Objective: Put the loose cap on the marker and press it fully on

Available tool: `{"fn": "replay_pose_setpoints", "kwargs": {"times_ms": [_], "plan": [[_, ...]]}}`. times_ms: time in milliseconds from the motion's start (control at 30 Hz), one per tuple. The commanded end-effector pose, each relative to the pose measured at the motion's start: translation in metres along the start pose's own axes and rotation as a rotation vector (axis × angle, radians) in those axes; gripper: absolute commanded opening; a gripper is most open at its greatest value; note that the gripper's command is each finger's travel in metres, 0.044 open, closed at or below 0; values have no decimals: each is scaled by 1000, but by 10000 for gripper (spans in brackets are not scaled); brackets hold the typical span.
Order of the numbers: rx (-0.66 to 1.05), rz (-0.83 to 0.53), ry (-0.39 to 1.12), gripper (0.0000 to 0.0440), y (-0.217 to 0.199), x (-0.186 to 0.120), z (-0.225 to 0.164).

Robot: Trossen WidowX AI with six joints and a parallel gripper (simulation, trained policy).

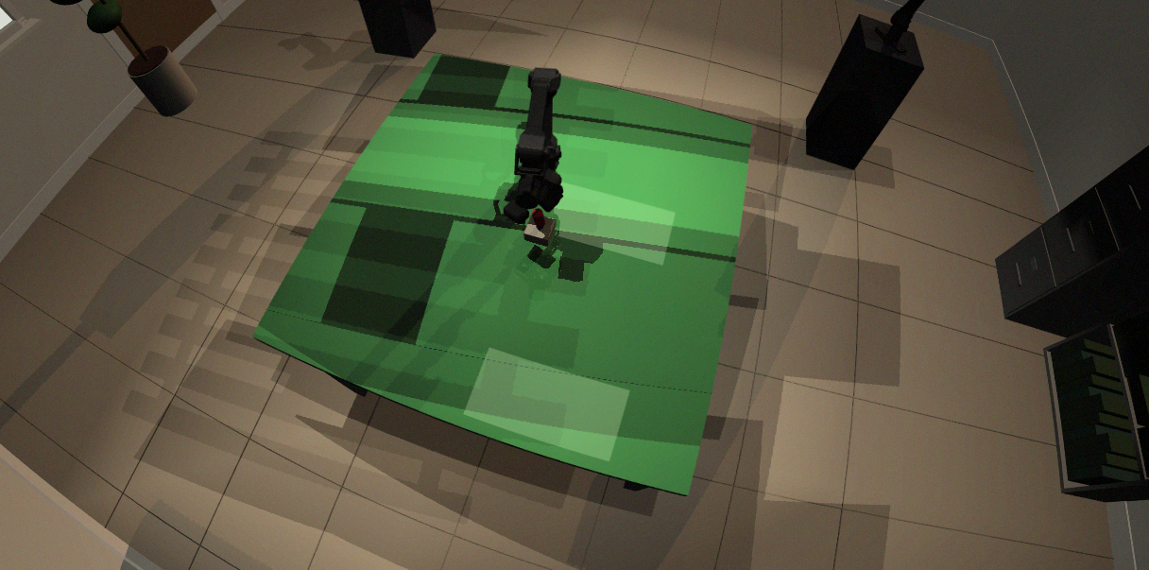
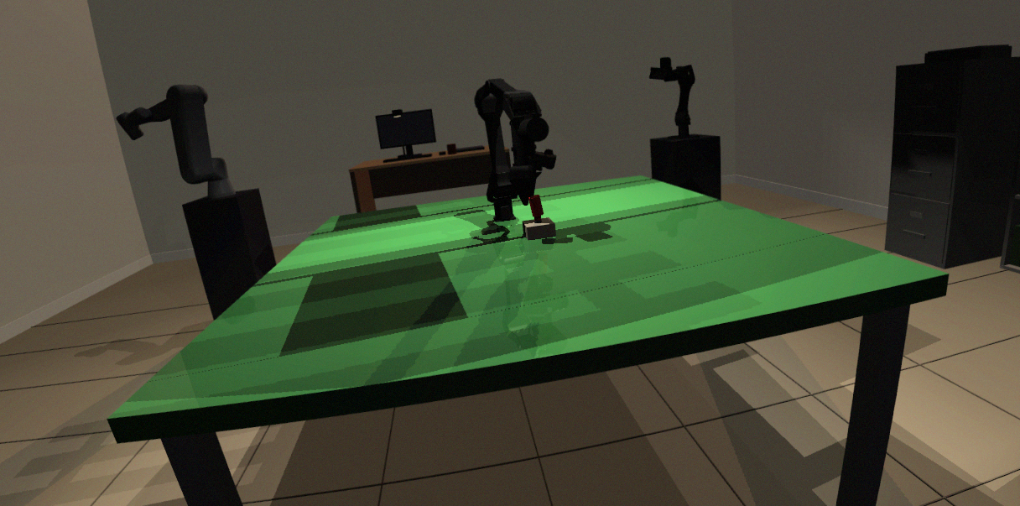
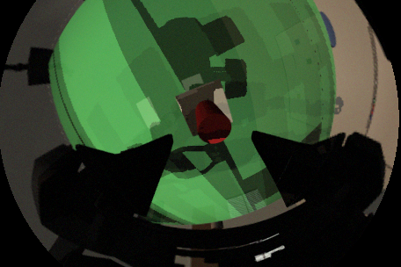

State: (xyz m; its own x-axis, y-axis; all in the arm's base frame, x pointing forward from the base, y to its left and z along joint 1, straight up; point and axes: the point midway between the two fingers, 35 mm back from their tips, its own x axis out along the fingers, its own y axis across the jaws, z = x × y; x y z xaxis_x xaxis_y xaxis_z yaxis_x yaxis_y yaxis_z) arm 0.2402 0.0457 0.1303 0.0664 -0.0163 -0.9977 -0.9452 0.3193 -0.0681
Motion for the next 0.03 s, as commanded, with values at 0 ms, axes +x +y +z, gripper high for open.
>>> {"fn": "replay_pose_setpoints", "kwargs": {"times_ms": [0], "plan": [[-15,-11,-14,440,1,-8,0]]}}
